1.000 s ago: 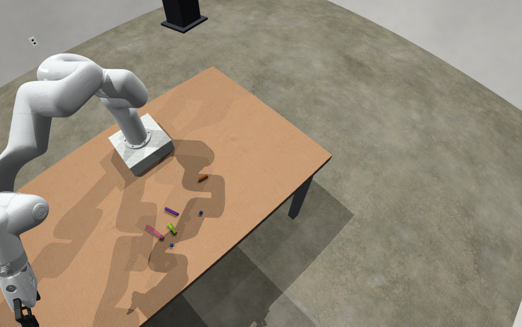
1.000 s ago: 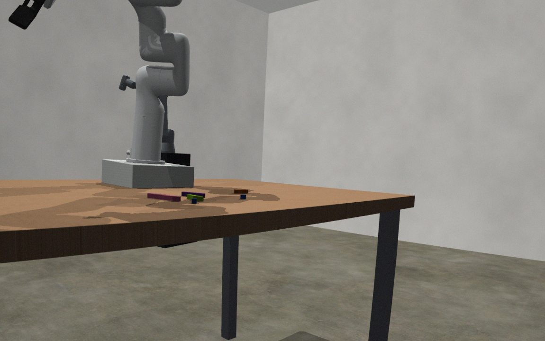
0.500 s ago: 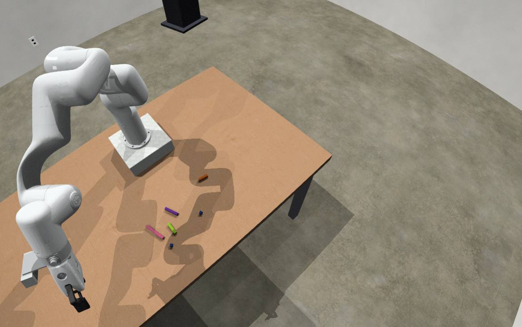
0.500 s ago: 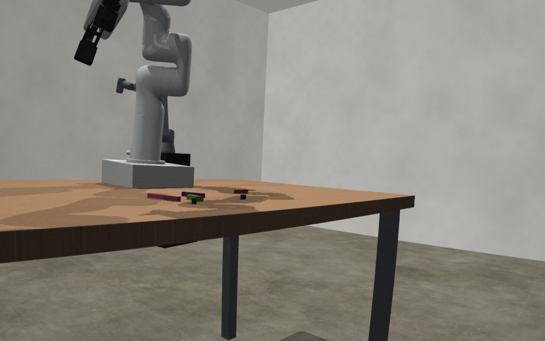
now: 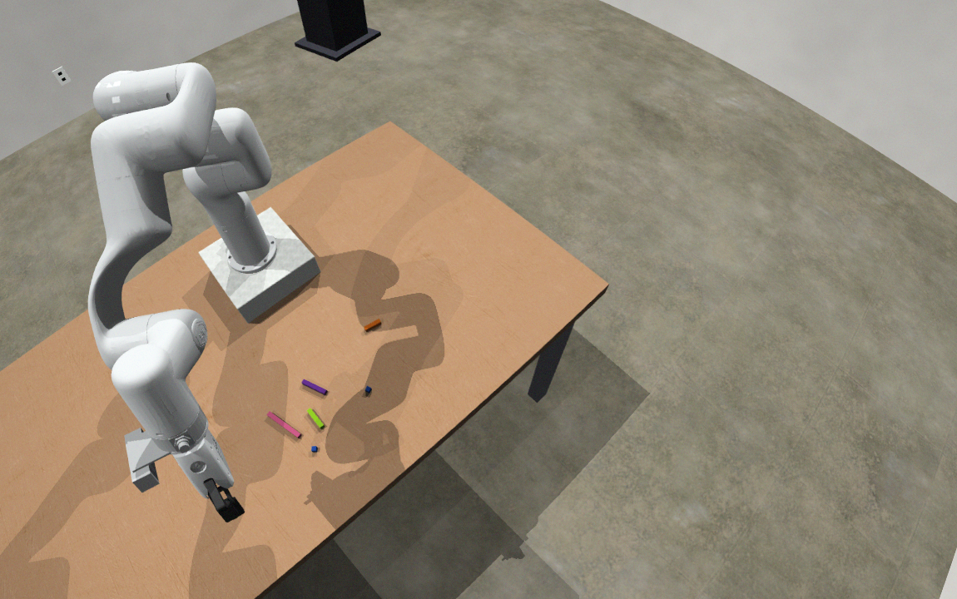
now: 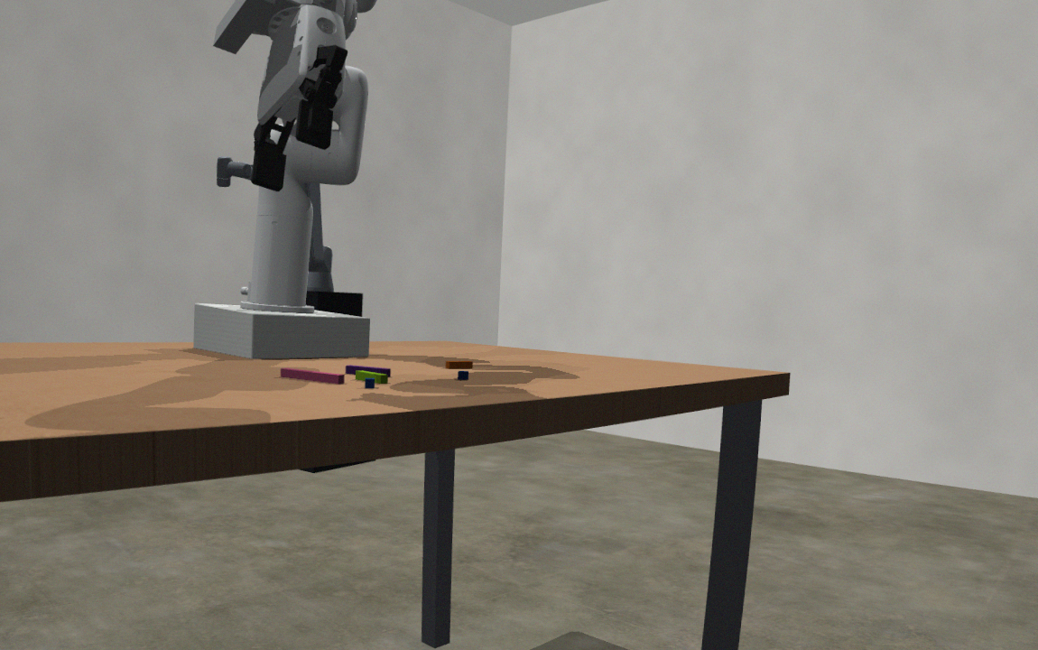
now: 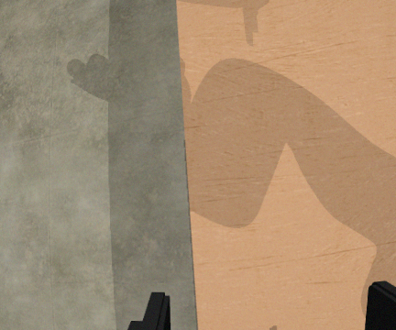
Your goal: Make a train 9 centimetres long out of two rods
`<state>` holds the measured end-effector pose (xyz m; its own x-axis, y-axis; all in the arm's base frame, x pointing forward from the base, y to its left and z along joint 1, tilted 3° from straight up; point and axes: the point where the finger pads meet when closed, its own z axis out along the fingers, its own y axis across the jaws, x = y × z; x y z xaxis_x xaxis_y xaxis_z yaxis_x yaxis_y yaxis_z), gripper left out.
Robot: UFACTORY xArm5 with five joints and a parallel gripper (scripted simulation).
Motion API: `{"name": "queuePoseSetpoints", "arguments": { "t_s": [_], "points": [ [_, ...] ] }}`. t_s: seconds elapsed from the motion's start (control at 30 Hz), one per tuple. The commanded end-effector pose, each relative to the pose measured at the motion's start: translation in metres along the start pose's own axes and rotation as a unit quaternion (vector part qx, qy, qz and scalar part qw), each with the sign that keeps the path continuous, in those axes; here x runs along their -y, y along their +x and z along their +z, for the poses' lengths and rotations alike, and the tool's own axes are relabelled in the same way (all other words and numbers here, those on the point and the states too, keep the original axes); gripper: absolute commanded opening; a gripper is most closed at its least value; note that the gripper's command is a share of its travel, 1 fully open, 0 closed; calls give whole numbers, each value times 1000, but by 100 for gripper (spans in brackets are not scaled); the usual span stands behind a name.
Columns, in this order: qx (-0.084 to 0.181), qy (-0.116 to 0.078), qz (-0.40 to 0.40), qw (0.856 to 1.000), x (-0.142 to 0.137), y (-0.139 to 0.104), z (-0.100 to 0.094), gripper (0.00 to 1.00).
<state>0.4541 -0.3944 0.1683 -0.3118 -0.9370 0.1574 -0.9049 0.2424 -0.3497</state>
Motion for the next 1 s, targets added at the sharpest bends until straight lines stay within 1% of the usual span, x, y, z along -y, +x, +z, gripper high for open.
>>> {"name": "queuePoseSetpoints", "arguments": {
  "t_s": [0.0,0.07,0.43,0.5,0.53,0.63,0.97],
  "points": [
    [17,-15,-4,1000,-14,-40,1,100],
    [22,-20,-5,1000,-19,-51,2,100],
    [55,-67,-18,996,-68,-133,7,100],
    [55,-67,-18,996,-68,-133,7,100],
    [62,-81,-22,995,-84,-153,7,100],
    [67,-90,-25,993,-95,-166,7,100],
    [84,-139,-41,986,-159,-225,4,100]
  ]
}}
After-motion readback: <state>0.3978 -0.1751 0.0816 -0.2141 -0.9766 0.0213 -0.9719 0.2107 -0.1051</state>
